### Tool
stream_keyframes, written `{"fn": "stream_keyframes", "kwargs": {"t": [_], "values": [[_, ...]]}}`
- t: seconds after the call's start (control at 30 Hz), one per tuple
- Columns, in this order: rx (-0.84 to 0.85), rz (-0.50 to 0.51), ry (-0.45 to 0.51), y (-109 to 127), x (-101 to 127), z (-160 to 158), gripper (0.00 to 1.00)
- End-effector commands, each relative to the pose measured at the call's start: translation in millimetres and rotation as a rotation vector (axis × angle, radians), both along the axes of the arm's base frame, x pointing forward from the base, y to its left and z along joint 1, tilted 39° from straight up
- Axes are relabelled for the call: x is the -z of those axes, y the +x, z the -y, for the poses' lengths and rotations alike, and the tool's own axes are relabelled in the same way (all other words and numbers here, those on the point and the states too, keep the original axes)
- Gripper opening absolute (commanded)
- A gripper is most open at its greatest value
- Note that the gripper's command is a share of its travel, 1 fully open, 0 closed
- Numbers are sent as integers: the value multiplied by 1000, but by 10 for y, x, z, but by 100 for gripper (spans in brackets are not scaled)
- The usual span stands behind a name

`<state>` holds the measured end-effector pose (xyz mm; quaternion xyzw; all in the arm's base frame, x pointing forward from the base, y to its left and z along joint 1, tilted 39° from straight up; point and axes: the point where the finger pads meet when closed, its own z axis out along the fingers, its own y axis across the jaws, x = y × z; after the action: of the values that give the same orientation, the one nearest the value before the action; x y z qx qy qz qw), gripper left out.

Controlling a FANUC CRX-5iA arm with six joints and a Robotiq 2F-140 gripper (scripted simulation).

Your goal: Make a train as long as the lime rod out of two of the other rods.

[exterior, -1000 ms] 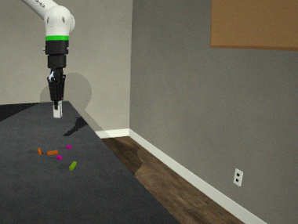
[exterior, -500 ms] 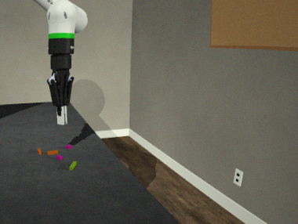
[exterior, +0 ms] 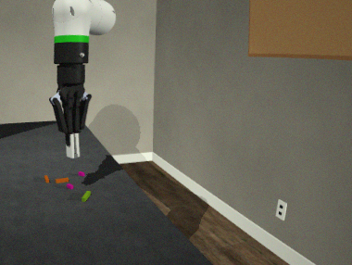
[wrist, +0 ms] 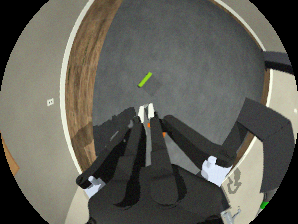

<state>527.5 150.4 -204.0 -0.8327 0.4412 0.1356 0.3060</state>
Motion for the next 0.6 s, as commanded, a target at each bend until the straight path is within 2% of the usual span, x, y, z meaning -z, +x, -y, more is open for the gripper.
{"fn": "stream_keyframes", "kwargs": {"t": [0.0, 0.3, 0.57], "values": [[0, 0, 0, 2, 1, 4, 3], [0, 0, 0, 3, 16, -8, 3], [0, 0, 0, 10, 121, -93, 3]]}}
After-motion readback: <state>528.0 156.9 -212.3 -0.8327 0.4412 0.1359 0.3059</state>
